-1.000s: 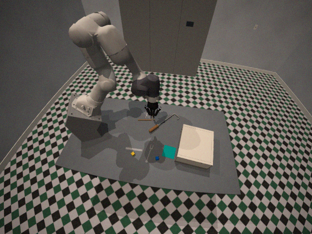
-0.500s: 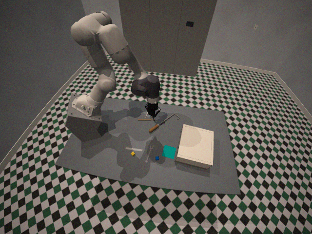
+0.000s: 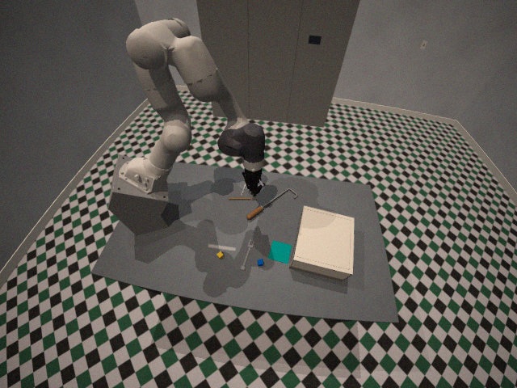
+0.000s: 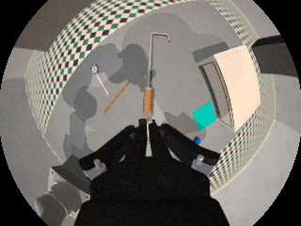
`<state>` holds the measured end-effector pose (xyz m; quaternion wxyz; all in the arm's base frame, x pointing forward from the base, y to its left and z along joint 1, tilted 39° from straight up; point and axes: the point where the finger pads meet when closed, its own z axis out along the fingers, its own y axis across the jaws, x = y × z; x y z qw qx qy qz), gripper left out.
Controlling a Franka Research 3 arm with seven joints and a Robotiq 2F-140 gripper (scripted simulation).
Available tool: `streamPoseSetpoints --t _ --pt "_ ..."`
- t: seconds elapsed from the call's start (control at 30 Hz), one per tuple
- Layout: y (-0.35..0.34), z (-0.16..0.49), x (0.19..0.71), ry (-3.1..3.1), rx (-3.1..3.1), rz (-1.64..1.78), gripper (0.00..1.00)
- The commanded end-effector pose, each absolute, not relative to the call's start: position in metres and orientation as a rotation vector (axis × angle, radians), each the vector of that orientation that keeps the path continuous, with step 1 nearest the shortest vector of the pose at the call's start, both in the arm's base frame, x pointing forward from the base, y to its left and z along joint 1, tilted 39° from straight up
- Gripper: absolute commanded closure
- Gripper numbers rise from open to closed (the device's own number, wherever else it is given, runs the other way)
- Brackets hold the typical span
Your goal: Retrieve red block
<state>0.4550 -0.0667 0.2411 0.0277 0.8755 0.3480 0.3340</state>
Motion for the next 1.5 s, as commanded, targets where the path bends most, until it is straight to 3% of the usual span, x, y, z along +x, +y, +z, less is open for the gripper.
streamPoseSetpoints --t 0.0,0.93,0.97,1.47 --pt "-0.0670 0.2405 0.4551 0.964 2.765 1.036 1.00" --pt "-0.0670 0.2405 0.4551 0.964 2.765 1.036 1.00" --pt "-0.0670 0.2405 0.4551 0.964 2.765 1.036 0.66" --pt "-0.0670 0.2405 0.4551 0.964 2.765 1.036 0.66"
